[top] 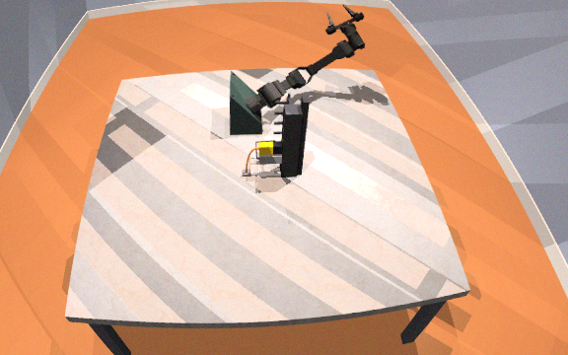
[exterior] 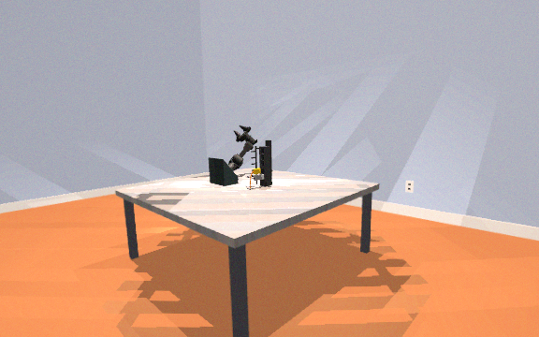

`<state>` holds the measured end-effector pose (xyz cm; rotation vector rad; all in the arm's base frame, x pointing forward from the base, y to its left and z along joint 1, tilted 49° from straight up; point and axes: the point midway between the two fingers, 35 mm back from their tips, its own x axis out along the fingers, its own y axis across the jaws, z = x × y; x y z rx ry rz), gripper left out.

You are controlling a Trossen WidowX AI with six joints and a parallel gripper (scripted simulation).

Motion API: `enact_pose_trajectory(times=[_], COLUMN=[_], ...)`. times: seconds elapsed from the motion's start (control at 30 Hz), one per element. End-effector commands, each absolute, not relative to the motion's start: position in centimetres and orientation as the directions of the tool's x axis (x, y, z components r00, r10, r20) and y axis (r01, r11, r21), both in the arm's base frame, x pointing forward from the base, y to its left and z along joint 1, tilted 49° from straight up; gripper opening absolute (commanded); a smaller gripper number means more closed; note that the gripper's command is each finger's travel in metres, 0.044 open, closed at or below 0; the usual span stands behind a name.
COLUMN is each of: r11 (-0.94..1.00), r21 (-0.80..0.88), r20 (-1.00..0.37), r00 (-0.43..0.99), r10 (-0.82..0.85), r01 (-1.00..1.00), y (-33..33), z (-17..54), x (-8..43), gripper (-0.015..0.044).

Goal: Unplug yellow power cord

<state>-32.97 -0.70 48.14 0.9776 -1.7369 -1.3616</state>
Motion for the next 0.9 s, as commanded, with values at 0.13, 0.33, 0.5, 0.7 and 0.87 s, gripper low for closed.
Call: enact_pose_trajectory(times=[0.13, 0.33, 0.5, 0.7, 0.87], r11=[0.212, 0.248, 0.283, 0.33, 0.368], r21=[0.977, 0.941, 0.877, 0.752, 0.643], r20=[0.199, 0.325, 0.411, 0.471, 0.454], r00=[-0.462, -0.403, -0.302, -0.115, 0.053], r10=[-0.864, -0.856, -0.861, -0.874, -0.889], r01=[0.025, 0.231, 0.388, 0.57, 0.671], y=[-1.9, -4.3, -6.8, -10.2, -13.1], z=[51.5, 56.2, 59.1, 61.0, 60.5], x=[-30.1, -23.7, -16.9, -7.5, 0.3], gripper=[0.0269, 0.016, 0.016, 0.016, 0.016])
